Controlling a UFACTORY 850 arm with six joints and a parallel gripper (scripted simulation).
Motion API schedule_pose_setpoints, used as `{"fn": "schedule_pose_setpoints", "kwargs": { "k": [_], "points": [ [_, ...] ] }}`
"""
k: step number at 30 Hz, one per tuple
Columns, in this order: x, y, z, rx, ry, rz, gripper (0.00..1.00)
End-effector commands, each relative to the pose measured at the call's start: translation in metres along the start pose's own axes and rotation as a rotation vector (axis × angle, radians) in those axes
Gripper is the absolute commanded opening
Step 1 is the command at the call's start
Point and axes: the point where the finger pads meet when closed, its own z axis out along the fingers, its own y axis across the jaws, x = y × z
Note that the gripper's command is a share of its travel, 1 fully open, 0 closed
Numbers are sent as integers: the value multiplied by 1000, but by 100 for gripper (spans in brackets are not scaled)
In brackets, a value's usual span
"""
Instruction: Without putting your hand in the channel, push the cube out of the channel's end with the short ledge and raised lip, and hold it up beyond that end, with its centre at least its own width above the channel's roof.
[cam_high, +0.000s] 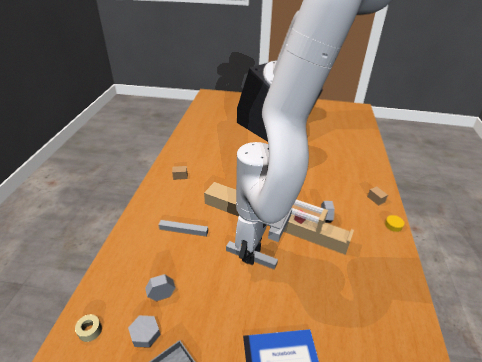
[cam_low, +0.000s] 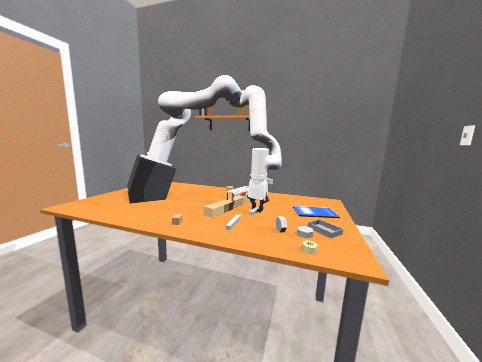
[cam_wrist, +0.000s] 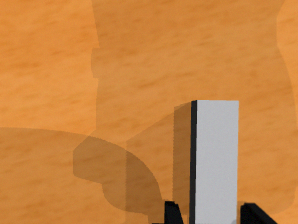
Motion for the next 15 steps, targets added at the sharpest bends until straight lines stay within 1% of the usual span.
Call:
{"fn": "schedule_pose_setpoints", "kwargs": {
  "k": [1, 2, 3, 15],
  "points": [
    [0, 1, -1, -2, 0, 0, 39],
    [0, 1, -1, -2, 0, 0, 39],
    [0, 1, -1, -2, 0, 0, 0],
    [0, 1, -1, -2, 0, 0, 0]
  ]
}}
